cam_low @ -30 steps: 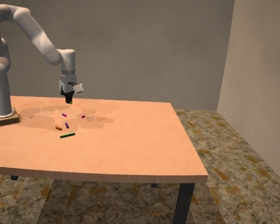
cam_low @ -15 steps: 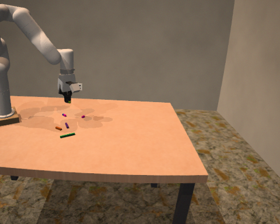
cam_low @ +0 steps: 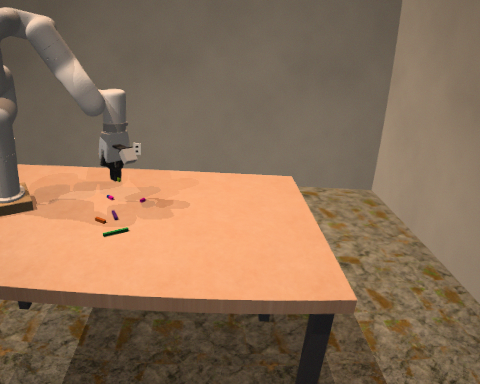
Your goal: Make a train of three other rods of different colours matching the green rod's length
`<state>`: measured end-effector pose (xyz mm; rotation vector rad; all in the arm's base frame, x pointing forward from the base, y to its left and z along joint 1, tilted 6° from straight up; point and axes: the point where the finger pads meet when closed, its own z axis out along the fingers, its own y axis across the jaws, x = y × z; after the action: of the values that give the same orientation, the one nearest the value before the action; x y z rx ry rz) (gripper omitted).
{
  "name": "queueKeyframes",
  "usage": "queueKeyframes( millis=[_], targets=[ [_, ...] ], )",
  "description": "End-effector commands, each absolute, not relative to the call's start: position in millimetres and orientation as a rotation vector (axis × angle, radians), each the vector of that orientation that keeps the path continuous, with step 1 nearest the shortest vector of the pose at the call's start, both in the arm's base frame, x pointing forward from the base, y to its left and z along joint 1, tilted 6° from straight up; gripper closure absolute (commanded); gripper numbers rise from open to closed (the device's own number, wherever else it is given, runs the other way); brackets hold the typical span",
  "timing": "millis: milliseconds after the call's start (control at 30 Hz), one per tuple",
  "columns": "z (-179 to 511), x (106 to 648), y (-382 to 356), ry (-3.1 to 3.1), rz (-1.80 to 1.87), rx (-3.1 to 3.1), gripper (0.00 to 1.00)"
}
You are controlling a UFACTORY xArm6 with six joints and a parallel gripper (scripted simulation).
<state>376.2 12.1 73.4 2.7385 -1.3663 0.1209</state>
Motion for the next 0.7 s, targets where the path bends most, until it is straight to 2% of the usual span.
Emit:
queueKeyframes(
  millis=[0,367,667],
  targets=[
    [61,379,11,-1.367,0.129,2.740,0.96],
    [15,381,7,-1.367,0.129,2.740,0.96],
    [4,381,6,-1.367,0.129,2.740,0.96]
  ],
)
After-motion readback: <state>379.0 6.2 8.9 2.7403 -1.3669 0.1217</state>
